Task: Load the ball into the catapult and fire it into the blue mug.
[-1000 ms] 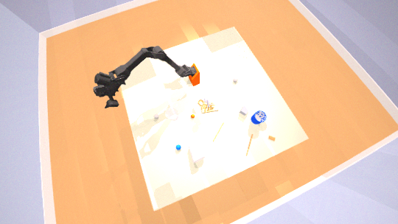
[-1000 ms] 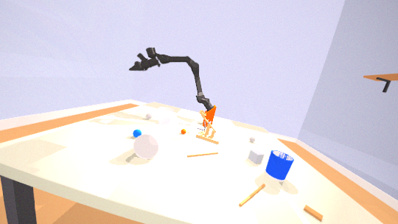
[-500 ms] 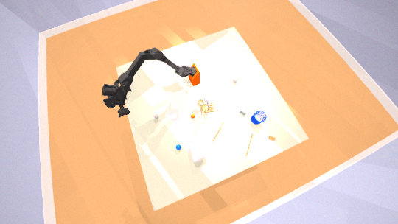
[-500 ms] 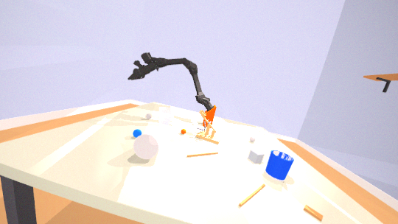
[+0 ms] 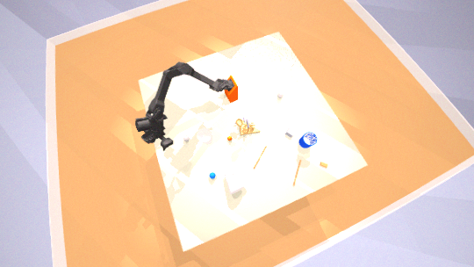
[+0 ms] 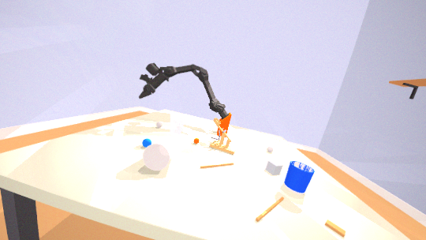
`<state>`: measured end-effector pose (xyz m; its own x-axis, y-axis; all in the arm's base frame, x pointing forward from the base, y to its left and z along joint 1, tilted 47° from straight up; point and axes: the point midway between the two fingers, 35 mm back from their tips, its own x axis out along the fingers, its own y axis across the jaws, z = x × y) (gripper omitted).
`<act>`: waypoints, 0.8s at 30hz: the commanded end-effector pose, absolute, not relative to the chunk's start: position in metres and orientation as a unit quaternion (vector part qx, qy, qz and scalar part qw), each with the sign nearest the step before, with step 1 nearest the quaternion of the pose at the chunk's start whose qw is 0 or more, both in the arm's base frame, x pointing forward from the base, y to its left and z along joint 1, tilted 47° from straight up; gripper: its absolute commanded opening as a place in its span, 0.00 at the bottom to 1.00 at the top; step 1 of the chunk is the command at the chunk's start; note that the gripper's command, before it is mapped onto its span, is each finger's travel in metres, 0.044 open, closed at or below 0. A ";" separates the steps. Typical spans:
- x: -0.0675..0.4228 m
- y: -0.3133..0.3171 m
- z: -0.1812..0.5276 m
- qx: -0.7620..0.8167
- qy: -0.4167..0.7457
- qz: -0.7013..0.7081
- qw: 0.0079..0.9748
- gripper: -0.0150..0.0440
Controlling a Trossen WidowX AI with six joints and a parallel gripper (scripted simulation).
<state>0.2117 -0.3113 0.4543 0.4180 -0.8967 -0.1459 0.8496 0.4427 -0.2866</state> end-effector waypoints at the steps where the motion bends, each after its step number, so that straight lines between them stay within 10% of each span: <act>1: 0.238 -0.306 0.426 -0.091 0.187 -0.493 0.845 1.00; 24: 0.341 -0.232 0.285 -0.172 0.413 -0.312 0.838 1.00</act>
<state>0.3304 -0.2480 0.3047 0.4748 -0.6936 -0.5418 0.4622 0.7204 -0.5171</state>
